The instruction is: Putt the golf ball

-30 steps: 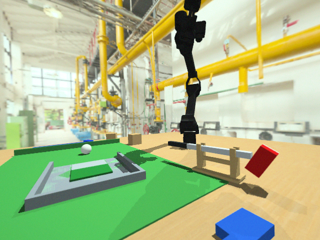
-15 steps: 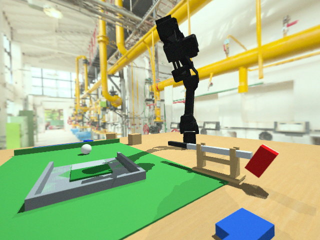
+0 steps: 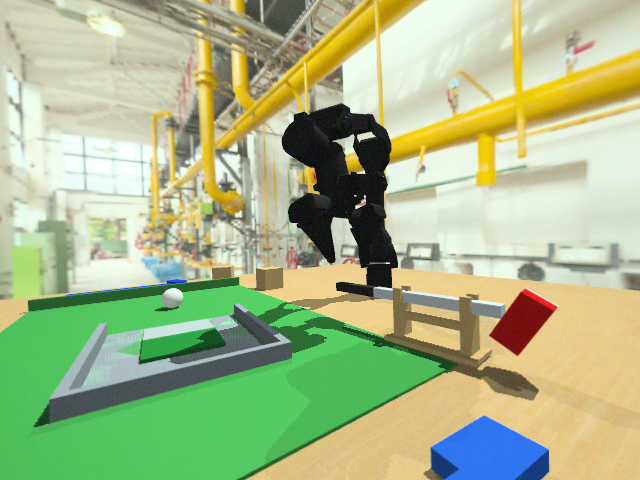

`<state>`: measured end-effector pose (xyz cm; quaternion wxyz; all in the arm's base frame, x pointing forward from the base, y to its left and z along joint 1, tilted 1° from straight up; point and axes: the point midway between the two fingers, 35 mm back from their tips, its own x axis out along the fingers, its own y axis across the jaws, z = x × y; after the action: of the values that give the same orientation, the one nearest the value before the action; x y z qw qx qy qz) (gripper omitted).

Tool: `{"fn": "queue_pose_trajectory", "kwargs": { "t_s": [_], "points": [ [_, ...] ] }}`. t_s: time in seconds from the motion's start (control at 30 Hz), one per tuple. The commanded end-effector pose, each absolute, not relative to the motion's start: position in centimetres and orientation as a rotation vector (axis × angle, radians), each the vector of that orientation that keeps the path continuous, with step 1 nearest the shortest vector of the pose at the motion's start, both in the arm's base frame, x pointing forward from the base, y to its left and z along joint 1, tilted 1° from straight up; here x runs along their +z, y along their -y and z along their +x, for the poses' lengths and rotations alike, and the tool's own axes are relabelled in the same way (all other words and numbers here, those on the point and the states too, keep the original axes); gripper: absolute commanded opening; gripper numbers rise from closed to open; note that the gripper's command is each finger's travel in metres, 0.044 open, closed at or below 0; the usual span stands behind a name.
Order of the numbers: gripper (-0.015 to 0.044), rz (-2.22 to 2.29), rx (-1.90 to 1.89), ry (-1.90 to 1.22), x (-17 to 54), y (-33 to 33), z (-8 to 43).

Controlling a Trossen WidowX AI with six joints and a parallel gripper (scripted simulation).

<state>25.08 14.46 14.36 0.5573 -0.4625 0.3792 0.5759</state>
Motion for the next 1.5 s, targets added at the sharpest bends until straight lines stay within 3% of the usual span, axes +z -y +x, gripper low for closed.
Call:
{"fn": "queue_pose_trajectory", "kwargs": {
  "t_s": [0.0,1.47],
  "points": [
    [0.044,-1.07,1.356,-0.971,13.3,-14.2,24.5],
    [0.044,-1.07,1.356,-0.971,6.9,-14.5,24.6]
  ]
}}
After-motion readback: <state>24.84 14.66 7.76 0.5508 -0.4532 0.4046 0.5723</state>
